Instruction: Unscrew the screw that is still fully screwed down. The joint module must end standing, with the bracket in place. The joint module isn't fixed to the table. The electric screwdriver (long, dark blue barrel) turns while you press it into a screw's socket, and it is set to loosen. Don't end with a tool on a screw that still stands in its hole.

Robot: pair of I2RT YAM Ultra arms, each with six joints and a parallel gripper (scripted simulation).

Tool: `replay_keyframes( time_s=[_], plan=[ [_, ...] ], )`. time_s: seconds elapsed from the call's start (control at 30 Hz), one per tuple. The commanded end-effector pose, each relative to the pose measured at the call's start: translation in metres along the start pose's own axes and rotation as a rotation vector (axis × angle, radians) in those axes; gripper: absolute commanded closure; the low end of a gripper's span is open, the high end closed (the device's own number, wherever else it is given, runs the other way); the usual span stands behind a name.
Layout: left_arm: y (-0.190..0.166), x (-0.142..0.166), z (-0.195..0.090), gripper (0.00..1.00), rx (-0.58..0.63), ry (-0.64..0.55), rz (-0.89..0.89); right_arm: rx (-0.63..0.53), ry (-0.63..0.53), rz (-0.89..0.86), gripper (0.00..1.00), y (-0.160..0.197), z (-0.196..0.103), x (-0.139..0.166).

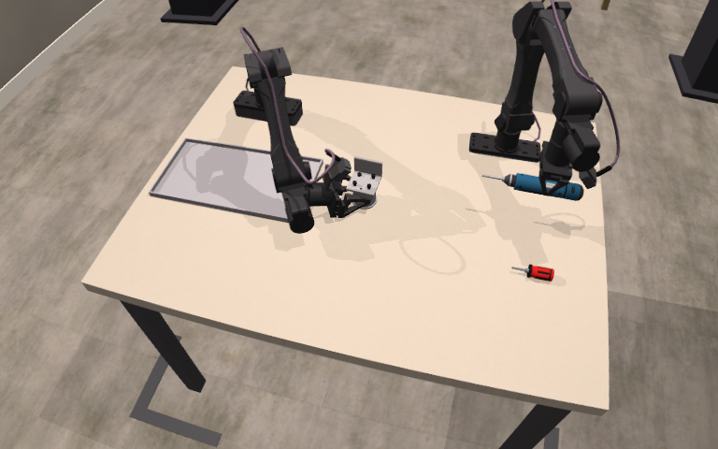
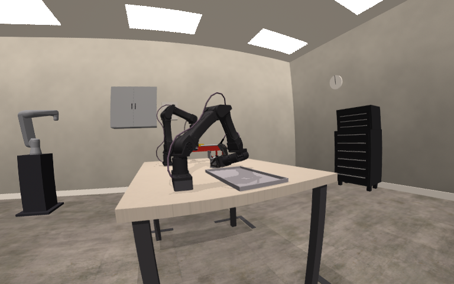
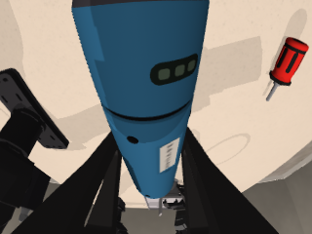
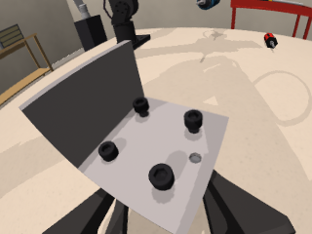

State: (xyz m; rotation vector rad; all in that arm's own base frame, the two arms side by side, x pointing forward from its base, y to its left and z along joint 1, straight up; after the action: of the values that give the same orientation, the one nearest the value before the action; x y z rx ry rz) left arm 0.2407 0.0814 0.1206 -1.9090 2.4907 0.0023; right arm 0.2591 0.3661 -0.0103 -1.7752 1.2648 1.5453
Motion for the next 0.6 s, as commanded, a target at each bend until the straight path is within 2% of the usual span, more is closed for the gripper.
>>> replay_keyframes(
  time_s=[0.0, 0.57],
  plan=[
    [-0.0008, -0.0018, -0.0174, 0.58, 0.029, -0.018, -0.013, -0.015, -0.028, -0.026, 0.41, -0.0022, 0.0017, -0.0126],
    [-0.0004, -0.0009, -0.0197, 0.58, 0.03, -0.014, -0.014, -0.015, -0.028, -0.026, 0.41, -0.0022, 0.0017, -0.0126]
  ],
)
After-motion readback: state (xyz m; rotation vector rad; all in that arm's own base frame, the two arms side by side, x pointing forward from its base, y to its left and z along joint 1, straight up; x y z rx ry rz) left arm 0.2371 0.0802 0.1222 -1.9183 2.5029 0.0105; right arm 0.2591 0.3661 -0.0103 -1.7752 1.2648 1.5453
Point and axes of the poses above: on each arm, the point where the finger pads meet when closed, its own z axis out along the fingers, its own y axis across the jaws, x = y × z, the point moved 1 cm from there along -z, back along the fingers, and after that the axes turned 13 degrees about z, right-handed, at the moved point
